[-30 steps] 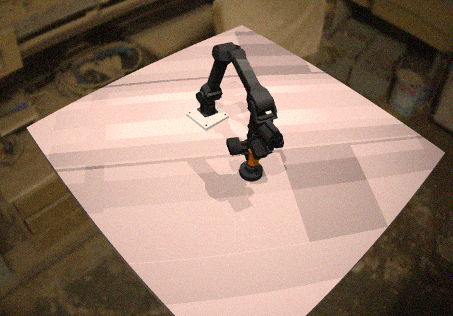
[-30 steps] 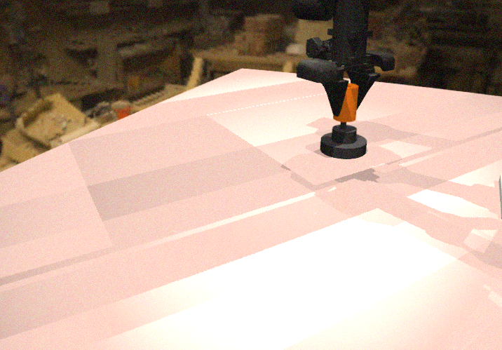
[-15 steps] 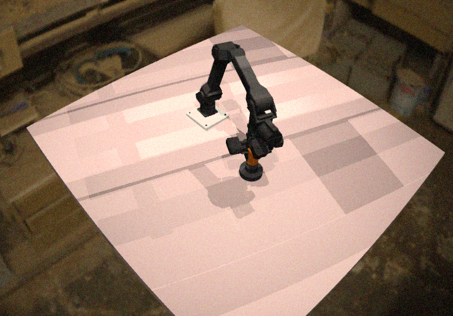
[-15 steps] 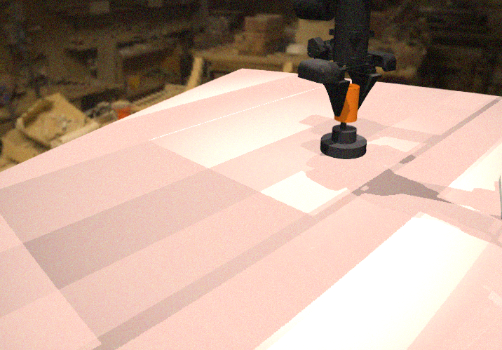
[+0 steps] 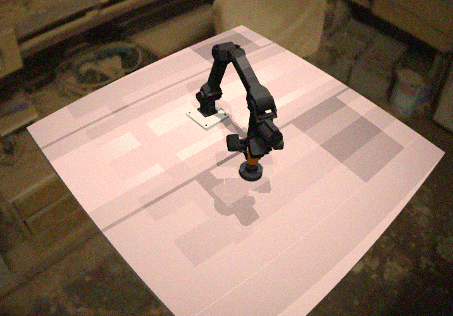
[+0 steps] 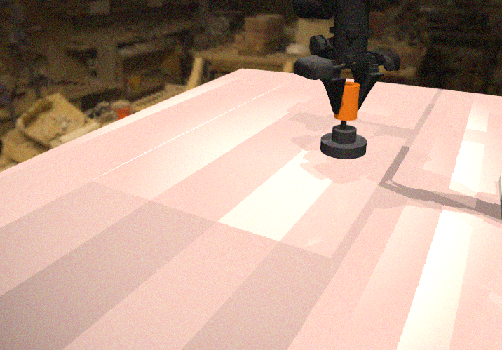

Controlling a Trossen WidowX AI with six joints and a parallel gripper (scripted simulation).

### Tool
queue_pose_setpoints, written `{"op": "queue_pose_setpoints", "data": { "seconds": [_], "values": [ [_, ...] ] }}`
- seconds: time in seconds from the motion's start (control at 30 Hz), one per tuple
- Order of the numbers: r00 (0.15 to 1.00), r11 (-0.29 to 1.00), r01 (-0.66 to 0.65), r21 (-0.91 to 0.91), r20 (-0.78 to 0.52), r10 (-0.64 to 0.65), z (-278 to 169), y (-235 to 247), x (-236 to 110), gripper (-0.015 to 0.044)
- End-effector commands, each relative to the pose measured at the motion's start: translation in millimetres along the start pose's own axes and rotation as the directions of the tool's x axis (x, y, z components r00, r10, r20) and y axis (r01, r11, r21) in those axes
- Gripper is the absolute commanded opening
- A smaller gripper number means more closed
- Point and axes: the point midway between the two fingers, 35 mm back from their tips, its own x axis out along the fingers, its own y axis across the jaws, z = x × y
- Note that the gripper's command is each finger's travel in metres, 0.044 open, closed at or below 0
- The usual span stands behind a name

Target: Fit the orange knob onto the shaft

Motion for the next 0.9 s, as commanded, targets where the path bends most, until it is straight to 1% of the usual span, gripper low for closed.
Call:
{"op": "queue_pose_setpoints", "data": {
  "seconds": [0.0,0.87],
  "values": [
    [1.000,0.998,0.002,0.055,0.002,-0.002,2.3,1.0,1.2,0.0000],
    [1.000,0.998,0.002,0.055,0.002,-0.002,-1.6,-1.2,4.2,0.0000]
  ]
}}
